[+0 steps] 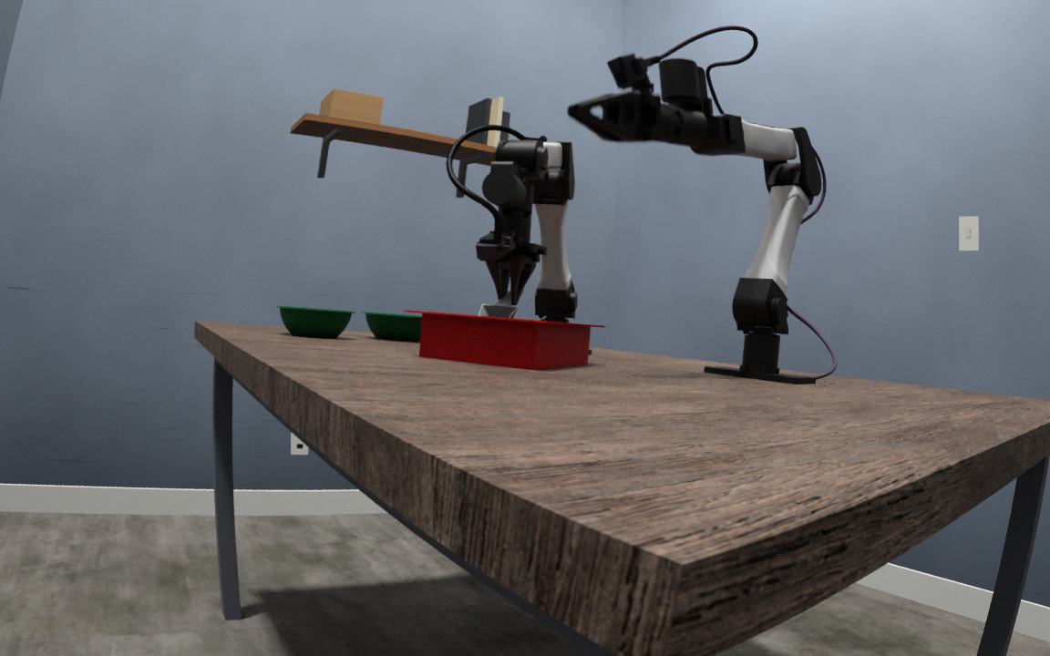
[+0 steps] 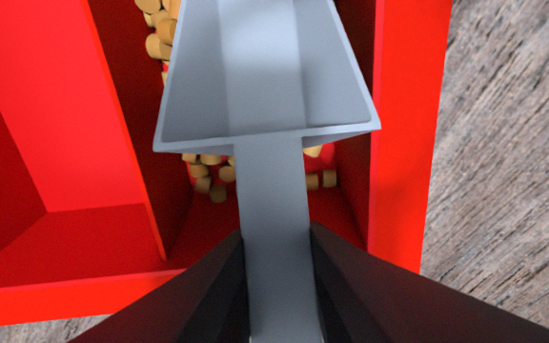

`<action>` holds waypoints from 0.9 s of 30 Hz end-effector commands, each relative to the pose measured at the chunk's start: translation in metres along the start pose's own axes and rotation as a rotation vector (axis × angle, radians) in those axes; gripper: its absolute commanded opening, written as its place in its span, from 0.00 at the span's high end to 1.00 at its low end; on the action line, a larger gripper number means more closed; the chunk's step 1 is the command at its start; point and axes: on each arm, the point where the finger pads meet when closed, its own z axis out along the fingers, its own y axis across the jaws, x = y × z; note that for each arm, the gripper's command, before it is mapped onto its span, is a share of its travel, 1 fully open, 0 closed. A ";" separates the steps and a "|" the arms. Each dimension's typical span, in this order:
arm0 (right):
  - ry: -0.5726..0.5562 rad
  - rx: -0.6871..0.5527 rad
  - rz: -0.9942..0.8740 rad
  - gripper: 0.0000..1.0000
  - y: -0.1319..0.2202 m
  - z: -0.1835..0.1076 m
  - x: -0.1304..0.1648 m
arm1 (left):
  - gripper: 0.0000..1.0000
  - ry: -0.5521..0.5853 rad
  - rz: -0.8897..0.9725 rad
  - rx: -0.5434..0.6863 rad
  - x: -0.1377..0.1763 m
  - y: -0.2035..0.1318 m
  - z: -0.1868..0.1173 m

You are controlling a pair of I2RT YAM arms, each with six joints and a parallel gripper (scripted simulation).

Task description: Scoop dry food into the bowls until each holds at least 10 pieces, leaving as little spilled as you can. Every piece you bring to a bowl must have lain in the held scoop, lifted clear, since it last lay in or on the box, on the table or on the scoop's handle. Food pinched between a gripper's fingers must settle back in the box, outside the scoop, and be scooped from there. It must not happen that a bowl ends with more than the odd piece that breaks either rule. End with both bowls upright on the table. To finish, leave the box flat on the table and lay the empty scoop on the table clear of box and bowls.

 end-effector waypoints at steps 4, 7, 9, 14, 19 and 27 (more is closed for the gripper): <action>-0.114 -0.009 -0.006 1.00 0.001 -0.032 -0.015 | 0.73 0.016 -0.103 0.112 0.020 -0.006 0.009; -0.114 -0.009 -0.006 1.00 0.001 -0.032 -0.015 | 0.73 0.069 -0.166 0.151 0.044 -0.005 0.014; -0.114 -0.009 -0.006 1.00 0.001 -0.032 -0.015 | 0.73 0.100 -0.207 0.176 0.058 -0.005 0.015; -0.114 -0.009 -0.006 1.00 0.001 -0.032 -0.015 | 0.73 0.179 -0.320 0.238 0.094 -0.004 0.017; -0.114 -0.009 -0.006 1.00 0.001 -0.032 -0.015 | 0.73 0.228 -0.393 0.275 0.115 -0.004 0.015; -0.114 -0.009 -0.006 1.00 0.001 -0.032 -0.015 | 0.73 0.373 -0.608 0.371 0.172 -0.009 0.000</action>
